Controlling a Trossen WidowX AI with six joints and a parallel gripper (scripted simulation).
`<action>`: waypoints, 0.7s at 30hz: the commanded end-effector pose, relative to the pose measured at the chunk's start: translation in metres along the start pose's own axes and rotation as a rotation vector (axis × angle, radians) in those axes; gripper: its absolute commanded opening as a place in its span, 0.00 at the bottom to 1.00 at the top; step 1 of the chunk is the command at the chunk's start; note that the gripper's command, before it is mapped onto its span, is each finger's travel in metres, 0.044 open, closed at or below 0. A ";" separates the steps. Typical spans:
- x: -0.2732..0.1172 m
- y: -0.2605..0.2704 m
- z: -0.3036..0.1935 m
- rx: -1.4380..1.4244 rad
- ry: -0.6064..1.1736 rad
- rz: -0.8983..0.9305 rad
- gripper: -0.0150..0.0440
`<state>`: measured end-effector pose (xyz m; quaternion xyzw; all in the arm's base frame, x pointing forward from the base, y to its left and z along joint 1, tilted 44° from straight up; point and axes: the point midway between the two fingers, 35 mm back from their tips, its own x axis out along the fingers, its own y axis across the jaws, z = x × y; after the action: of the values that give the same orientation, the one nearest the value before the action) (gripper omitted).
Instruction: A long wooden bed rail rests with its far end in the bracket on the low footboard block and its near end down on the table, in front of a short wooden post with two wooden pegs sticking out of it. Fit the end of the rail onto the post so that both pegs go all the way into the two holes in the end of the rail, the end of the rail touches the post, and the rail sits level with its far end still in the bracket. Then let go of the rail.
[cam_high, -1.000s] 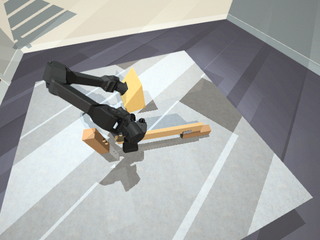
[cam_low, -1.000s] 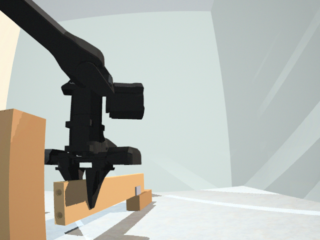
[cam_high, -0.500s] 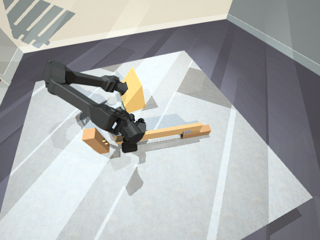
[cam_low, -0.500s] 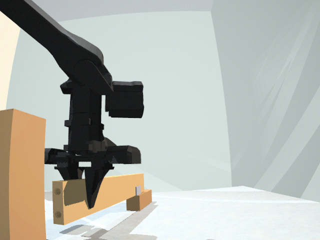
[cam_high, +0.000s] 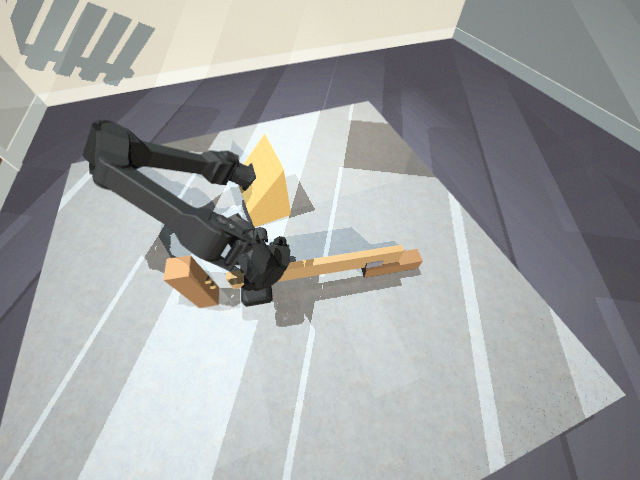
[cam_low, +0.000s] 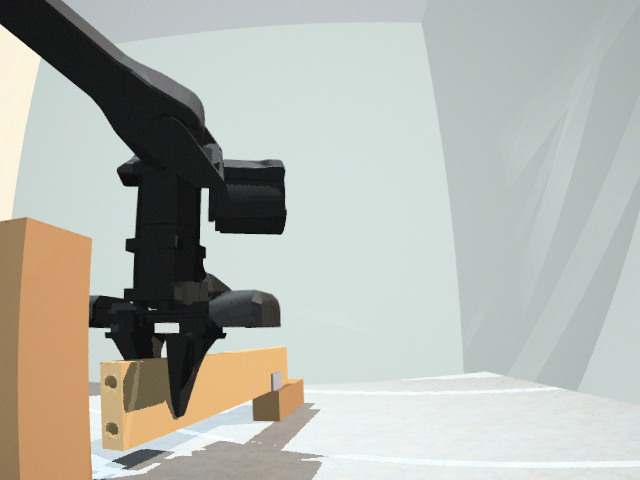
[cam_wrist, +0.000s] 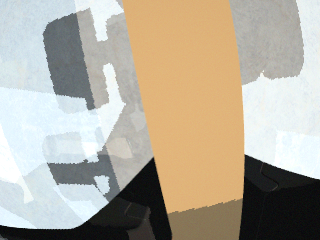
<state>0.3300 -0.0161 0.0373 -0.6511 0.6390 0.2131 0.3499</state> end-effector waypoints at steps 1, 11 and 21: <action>0.000 0.000 -0.002 -0.005 0.001 -0.001 0.25; 0.001 0.000 -0.005 -0.005 0.001 -0.001 0.25; 0.001 0.000 -0.008 -0.005 0.001 -0.001 0.25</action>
<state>0.3290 -0.0217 0.0402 -0.6505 0.6392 0.2139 0.3500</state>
